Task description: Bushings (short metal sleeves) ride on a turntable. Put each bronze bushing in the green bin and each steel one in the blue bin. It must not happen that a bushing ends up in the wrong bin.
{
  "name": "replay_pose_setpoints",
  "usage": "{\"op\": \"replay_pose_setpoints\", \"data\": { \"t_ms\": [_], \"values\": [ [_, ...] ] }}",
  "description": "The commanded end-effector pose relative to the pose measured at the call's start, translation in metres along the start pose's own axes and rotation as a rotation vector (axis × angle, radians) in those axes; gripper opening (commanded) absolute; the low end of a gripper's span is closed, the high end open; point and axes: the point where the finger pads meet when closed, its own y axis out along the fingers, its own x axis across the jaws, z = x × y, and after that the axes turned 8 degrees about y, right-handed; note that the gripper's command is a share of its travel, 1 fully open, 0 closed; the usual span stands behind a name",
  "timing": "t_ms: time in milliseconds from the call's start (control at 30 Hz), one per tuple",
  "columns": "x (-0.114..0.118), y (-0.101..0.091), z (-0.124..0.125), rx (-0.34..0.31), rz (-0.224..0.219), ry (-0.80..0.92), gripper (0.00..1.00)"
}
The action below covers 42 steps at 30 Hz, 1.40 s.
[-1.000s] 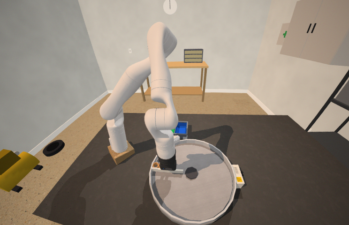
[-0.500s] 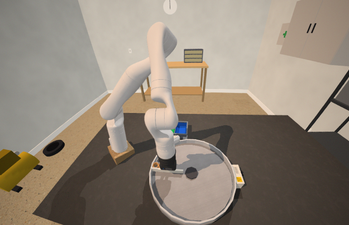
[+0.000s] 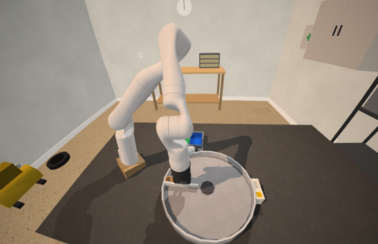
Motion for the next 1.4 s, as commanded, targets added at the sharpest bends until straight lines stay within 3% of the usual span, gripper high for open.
{"op": "replay_pose_setpoints", "data": {
  "t_ms": [0, 1367],
  "values": [
    [0.000, -0.001, 0.000, -0.001, -0.002, -0.001, 0.00],
    [0.000, -0.013, 0.000, -0.001, -0.002, -0.001, 0.00]
  ]
}}
